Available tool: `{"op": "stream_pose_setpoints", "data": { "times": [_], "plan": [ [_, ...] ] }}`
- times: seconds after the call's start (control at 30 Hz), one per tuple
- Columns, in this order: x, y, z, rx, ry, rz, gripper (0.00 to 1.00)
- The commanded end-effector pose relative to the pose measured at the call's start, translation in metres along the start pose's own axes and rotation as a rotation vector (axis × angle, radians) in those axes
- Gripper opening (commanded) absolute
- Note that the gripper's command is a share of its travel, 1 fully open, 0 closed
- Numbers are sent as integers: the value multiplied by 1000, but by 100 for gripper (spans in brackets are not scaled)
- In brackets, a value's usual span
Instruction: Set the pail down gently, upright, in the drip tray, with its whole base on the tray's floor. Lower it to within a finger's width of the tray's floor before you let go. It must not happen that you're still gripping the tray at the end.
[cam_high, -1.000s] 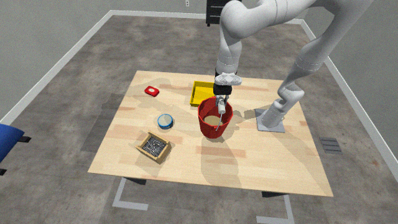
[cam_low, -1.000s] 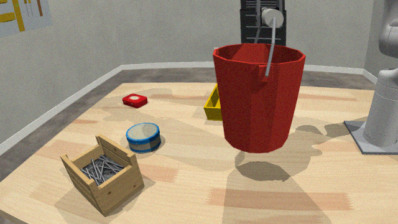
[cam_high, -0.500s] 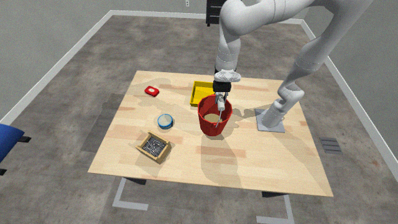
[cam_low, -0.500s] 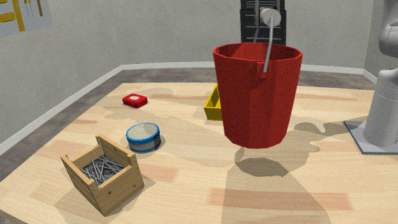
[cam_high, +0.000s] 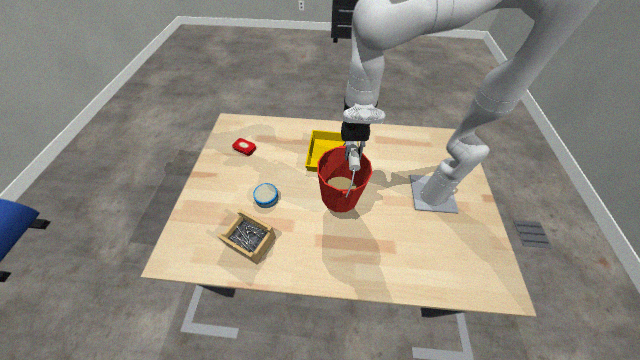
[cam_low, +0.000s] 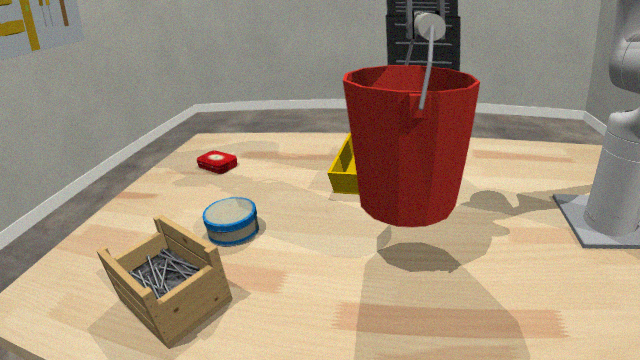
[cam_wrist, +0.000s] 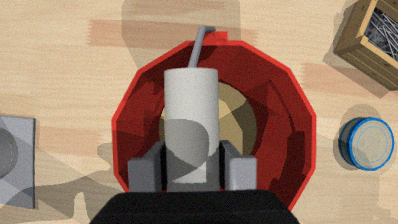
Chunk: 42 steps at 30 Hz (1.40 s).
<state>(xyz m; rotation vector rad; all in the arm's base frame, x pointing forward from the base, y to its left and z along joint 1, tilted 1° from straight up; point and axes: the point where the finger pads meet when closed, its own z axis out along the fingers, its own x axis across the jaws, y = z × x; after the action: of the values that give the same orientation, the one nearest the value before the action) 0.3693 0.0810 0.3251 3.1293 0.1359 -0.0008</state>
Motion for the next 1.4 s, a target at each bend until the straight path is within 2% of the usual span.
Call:
{"op": "stream_pose_setpoints", "data": {
  "times": [0.0,0.47,1.37],
  "plan": [
    [1,5,-1,0,2,0,0],
    [2,36,-1,0,2,0,0],
    [6,112,-1,0,2,0,0]
  ]
}}
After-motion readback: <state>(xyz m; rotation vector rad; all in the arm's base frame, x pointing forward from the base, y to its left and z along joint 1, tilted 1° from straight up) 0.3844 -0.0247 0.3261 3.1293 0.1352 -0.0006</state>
